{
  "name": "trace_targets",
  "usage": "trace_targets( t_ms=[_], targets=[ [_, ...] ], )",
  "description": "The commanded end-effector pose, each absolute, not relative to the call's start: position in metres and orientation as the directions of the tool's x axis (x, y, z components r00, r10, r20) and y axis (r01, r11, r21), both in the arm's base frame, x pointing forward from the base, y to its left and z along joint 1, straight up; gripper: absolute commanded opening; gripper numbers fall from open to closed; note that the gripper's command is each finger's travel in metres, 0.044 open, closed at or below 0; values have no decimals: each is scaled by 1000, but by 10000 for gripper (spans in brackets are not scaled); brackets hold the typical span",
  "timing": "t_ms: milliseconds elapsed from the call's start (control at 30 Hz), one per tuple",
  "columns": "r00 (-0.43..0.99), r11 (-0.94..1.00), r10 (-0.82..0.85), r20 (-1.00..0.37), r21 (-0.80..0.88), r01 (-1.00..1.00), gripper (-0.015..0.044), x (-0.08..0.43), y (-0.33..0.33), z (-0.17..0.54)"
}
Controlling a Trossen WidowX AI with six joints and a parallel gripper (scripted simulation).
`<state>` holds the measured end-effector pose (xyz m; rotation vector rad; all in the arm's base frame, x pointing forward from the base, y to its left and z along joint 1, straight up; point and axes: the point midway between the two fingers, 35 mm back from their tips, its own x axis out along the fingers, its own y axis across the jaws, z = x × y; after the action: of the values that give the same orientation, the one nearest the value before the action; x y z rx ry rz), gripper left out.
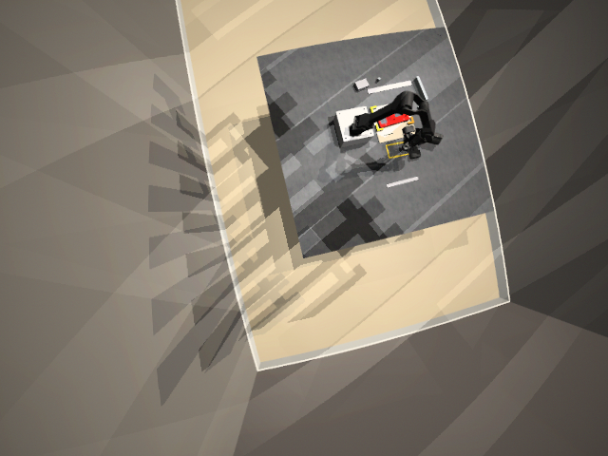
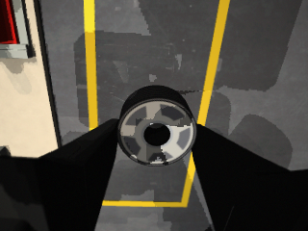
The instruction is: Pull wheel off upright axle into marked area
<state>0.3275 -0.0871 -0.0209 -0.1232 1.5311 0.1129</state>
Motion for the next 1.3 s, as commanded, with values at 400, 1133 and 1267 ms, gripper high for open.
trace_targets(
  t_ms=[400, 1133, 1267],
  targets=[
    [21, 989, 0, -1000, -3, -151, 210, 322, -86, -46],
    [23, 988, 1, -1000, -3, -155, 440, 238, -64, 55],
    [23, 988, 1, -1000, -2, -156, 440, 231, -62, 57]
  ],
)
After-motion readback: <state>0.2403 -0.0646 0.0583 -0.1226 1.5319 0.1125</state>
